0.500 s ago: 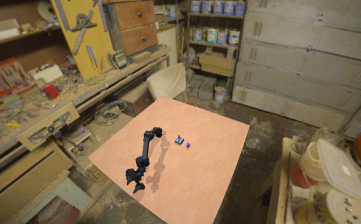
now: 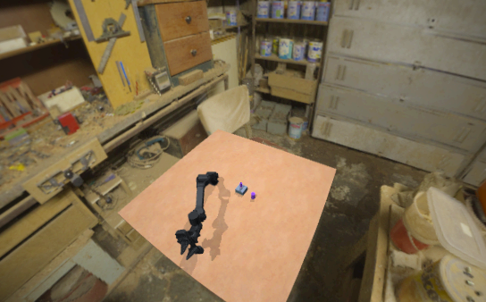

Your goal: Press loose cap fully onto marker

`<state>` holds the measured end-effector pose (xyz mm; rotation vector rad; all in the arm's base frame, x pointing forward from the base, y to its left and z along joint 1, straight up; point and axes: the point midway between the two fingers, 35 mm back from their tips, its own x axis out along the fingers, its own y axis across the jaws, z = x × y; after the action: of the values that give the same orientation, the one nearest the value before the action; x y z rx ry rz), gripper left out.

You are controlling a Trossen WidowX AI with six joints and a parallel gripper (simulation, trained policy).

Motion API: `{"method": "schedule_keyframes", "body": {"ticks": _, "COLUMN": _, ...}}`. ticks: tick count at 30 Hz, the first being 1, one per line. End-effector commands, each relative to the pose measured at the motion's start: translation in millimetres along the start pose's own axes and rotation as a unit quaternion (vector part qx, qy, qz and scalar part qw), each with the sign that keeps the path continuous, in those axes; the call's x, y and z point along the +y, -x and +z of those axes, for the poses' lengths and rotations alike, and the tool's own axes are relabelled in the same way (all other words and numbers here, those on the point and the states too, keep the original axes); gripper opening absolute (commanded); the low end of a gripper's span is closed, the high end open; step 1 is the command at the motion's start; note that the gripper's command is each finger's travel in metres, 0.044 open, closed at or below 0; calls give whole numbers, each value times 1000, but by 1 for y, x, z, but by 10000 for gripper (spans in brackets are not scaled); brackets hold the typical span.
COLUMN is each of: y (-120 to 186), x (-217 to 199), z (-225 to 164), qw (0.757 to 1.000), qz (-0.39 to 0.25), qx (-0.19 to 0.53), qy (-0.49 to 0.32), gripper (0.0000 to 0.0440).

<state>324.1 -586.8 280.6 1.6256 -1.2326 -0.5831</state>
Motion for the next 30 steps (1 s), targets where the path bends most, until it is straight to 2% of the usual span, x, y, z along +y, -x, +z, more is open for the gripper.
{"method": "schedule_keyframes", "body": {"ticks": 1, "y": 4, "x": -1, "z": -12, "qw": 1000, "qz": -14, "qx": -5, "qy": -8, "gripper": 212}}
{"method": "schedule_keyframes", "body": {"ticks": 30, "y": 54, "x": -31, "z": -97, "qw": 988, "qz": -137, "qx": -46, "qy": -49, "gripper": 253}}
